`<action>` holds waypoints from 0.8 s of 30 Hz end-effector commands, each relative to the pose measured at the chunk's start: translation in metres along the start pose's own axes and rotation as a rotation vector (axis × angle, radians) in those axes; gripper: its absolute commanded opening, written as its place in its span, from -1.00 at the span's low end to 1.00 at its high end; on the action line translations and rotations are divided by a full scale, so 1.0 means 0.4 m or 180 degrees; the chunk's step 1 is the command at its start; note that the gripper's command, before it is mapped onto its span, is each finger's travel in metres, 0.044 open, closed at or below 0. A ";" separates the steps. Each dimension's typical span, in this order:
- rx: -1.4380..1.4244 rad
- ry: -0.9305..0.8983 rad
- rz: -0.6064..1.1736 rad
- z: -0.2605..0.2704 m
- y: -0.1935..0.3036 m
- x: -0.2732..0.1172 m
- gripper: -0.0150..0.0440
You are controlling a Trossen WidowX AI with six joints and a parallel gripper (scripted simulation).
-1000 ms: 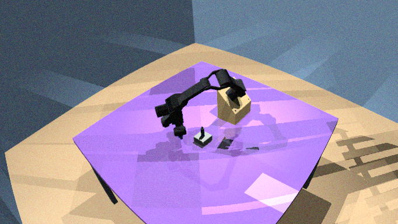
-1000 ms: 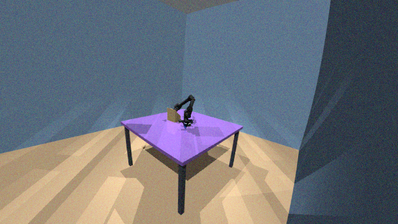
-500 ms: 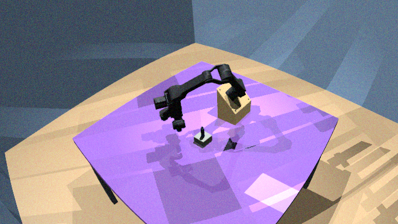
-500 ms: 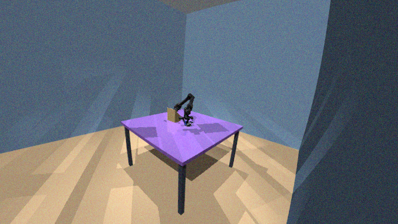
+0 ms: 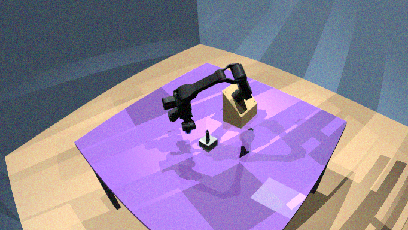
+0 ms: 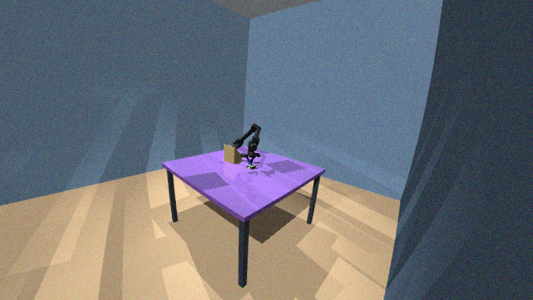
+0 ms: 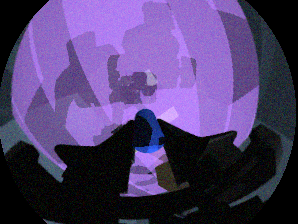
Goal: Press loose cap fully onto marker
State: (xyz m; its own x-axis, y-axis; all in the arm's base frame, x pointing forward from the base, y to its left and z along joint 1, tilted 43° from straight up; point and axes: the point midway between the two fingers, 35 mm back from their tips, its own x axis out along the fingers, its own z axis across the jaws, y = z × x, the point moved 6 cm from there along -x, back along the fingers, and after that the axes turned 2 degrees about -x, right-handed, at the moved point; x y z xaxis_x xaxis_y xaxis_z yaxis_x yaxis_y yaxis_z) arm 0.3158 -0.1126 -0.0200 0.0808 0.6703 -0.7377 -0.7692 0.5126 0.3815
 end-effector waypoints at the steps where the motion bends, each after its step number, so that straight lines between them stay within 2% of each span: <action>1: 0.0014 -0.0002 -0.0003 0.017 0.029 -0.019 -0.49; 24: 0.0020 -0.0003 0.0004 0.075 0.170 -0.079 -0.49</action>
State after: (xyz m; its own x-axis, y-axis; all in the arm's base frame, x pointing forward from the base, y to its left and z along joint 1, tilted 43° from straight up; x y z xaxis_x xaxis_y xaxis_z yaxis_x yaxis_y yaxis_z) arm 0.2861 -0.0874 0.0370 0.0775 0.6691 -0.7391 -0.7682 0.5126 0.3835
